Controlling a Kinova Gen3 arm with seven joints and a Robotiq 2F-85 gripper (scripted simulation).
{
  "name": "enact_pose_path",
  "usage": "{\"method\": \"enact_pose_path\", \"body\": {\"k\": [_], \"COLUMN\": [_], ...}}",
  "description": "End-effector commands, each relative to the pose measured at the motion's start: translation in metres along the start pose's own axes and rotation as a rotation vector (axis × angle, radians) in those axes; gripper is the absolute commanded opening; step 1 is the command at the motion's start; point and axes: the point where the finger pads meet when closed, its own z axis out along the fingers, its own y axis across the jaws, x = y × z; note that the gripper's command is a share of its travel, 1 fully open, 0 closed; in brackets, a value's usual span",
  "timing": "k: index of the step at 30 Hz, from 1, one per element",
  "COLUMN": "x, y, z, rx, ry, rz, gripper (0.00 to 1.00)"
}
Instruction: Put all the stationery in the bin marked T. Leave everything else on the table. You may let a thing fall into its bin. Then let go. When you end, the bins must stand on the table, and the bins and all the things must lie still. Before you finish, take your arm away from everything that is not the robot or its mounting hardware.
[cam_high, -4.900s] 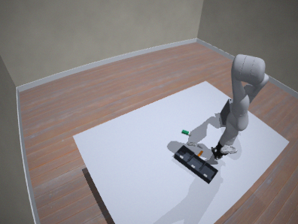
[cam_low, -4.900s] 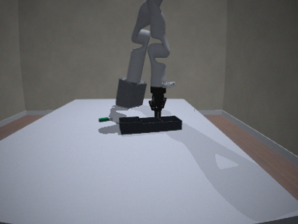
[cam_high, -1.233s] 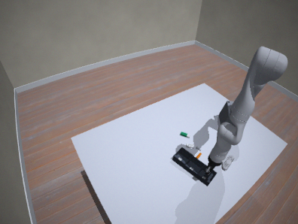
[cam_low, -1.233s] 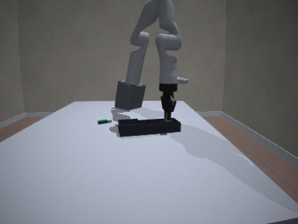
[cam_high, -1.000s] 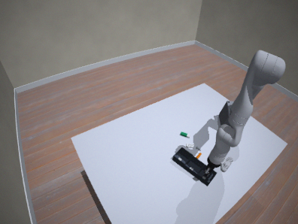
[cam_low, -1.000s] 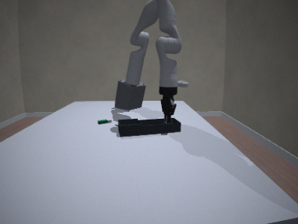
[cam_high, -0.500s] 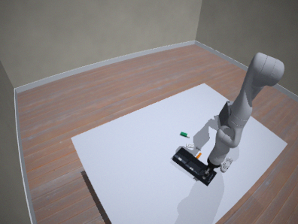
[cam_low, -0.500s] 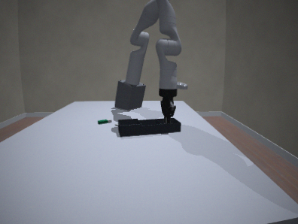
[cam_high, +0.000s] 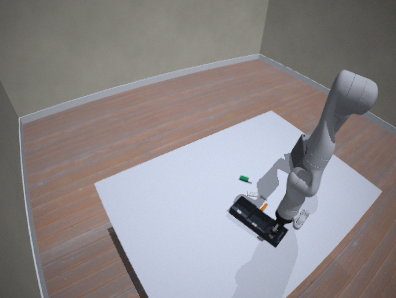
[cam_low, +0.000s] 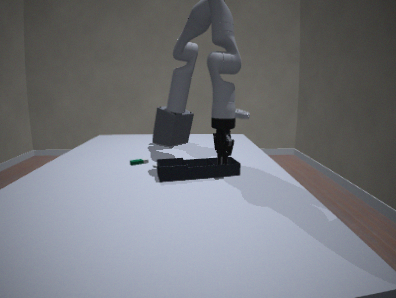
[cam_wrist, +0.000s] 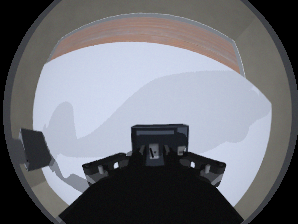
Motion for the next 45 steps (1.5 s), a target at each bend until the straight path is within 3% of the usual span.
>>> {"method": "enact_pose_path", "body": {"k": [1,28,33,45], "x": [0.000,0.000,0.000,0.000], "y": [0.001,0.001,0.001,0.001], "z": [-0.001,-0.029,-0.052,-0.052], "rx": [-0.002,-0.002,-0.002,-0.002], "ry": [0.000,0.000,0.000,0.000], "rz": [0.000,0.000,0.000,0.000], "gripper": [0.30,0.30,0.30,0.30]}}
